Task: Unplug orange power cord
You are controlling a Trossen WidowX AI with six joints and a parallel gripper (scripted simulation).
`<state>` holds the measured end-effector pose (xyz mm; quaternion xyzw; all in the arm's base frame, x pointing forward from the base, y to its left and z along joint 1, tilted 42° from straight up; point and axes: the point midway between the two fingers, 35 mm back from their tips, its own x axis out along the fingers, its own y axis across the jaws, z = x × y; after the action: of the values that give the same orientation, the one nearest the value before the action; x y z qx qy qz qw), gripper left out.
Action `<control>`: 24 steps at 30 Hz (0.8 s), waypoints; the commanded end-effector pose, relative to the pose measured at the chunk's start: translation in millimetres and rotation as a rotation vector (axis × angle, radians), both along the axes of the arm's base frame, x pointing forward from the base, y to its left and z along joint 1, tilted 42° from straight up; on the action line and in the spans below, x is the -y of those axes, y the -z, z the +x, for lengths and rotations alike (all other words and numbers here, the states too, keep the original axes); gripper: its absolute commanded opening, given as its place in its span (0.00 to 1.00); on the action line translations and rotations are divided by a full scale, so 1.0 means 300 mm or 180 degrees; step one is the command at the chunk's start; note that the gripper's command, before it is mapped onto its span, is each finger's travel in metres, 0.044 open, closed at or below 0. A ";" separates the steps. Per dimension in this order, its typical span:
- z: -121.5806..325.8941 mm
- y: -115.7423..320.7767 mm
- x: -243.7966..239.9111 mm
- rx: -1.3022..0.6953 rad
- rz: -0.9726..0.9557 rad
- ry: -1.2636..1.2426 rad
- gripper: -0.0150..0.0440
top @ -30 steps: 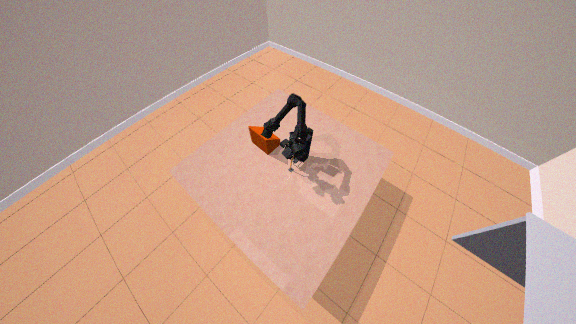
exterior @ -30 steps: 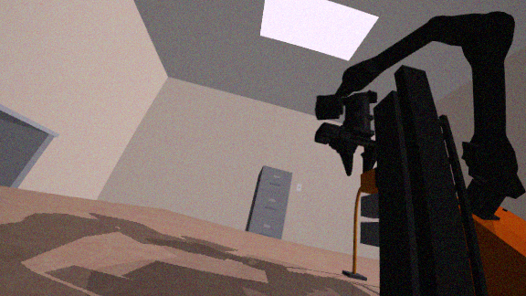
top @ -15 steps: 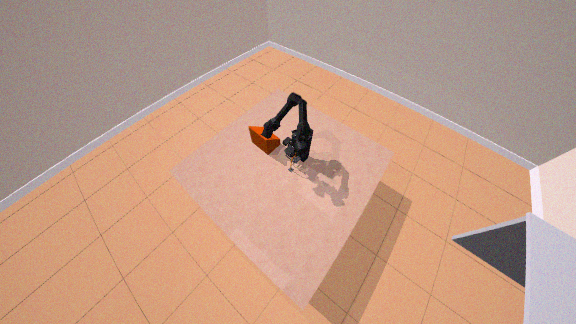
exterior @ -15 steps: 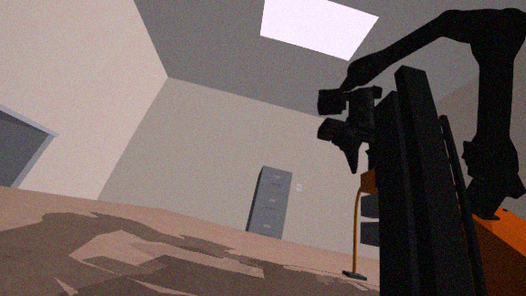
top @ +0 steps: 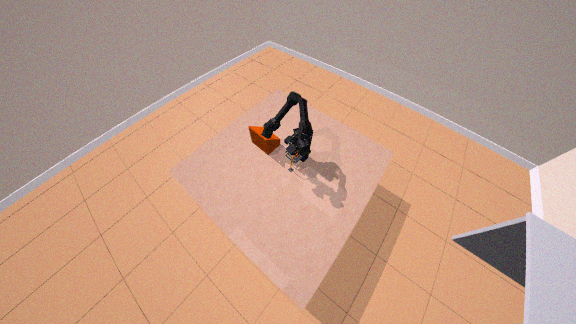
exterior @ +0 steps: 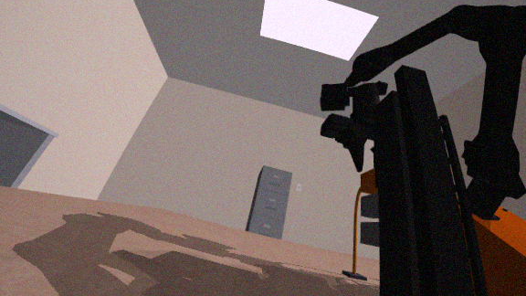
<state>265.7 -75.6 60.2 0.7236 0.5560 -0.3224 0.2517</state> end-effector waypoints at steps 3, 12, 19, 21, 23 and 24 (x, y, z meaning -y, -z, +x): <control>-0.002 0.009 -0.016 -0.0013 0.0019 0.0015 0.53; 0.002 0.027 -0.032 -0.0013 0.0020 0.0015 0.53; 0.007 0.023 -0.026 0.0011 -0.0005 -0.0001 0.44; 0.007 0.023 -0.026 0.0011 -0.0005 -0.0001 0.38; 0.007 0.023 -0.026 0.0011 -0.0005 -0.0001 0.36; 0.007 0.023 -0.026 0.0011 -0.0005 -0.0001 0.35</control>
<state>266.7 -67.5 53.3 0.7231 0.5562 -0.3239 0.2508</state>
